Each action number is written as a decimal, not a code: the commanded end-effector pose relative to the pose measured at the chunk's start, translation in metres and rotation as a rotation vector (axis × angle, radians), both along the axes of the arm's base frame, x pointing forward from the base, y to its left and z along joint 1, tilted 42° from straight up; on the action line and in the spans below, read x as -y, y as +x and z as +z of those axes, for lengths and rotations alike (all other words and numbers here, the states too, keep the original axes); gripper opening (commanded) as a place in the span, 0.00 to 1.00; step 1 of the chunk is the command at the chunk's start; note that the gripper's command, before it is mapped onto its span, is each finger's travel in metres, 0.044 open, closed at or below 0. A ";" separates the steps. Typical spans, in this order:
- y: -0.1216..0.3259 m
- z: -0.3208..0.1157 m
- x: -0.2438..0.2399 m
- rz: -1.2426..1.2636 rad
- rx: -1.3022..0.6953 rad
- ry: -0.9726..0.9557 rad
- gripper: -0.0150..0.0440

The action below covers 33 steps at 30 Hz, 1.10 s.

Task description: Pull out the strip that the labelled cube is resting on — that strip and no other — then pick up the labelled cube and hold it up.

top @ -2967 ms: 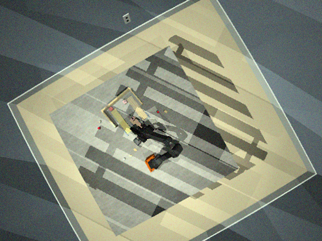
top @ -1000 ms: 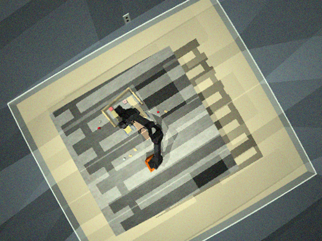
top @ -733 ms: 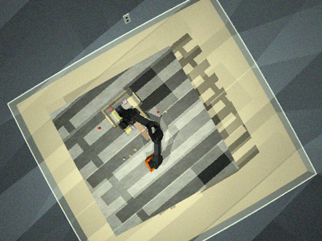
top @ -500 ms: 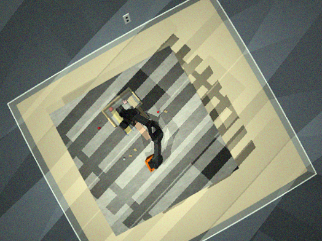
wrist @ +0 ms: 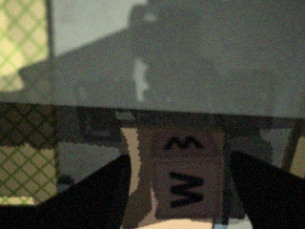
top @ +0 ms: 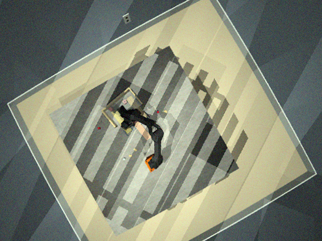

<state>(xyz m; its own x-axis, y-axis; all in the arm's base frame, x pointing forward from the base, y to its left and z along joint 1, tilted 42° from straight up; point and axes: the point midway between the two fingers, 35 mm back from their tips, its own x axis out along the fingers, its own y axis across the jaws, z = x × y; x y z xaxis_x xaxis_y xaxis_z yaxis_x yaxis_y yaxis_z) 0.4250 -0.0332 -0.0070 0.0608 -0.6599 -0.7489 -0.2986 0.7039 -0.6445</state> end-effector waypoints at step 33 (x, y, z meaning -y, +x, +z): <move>-0.060 0.024 -0.027 -0.002 -0.008 -0.002 0.25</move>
<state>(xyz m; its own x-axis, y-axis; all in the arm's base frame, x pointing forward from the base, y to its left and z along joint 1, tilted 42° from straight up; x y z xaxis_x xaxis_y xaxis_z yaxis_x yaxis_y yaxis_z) 0.3827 -0.0117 0.0129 0.0618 -0.6618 -0.7472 -0.2995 0.7018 -0.6463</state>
